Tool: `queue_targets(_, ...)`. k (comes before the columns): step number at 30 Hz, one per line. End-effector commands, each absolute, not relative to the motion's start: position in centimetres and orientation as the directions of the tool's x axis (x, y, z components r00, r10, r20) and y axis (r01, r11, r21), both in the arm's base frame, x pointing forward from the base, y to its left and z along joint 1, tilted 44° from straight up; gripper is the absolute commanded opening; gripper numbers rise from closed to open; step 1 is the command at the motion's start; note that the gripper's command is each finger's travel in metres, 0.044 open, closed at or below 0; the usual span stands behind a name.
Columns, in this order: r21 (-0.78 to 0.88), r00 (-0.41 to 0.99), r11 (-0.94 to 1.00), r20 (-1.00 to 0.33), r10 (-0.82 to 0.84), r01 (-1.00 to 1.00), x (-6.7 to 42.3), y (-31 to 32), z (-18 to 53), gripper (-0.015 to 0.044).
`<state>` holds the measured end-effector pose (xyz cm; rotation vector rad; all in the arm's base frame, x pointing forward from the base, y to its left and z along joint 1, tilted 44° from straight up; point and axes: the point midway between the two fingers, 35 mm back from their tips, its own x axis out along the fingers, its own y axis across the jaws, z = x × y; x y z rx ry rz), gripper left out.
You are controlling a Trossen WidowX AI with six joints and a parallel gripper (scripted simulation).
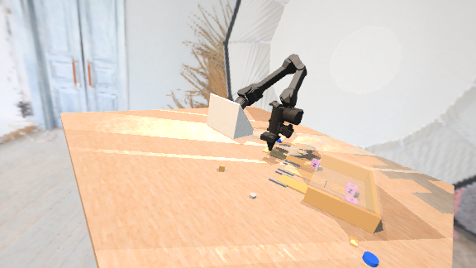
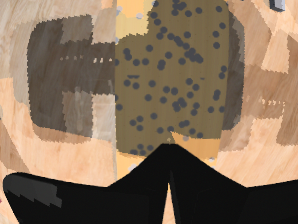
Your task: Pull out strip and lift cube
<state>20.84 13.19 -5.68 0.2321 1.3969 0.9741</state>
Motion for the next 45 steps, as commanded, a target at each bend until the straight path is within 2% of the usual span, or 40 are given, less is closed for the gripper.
queue_targets(1, 0.666, -0.156, 0.611, -0.721, 0.676, -0.428, 19.2, 13.0, -6.1, 0.0000)
queue_targets(21, 0.666, -0.157, 0.612, -0.721, 0.675, -0.427, 16.9, 12.0, -6.6, 0.0000)
queue_targets(45, 0.666, -0.157, 0.612, -0.721, 0.675, -0.427, 16.9, 12.0, -6.6, 0.0000)
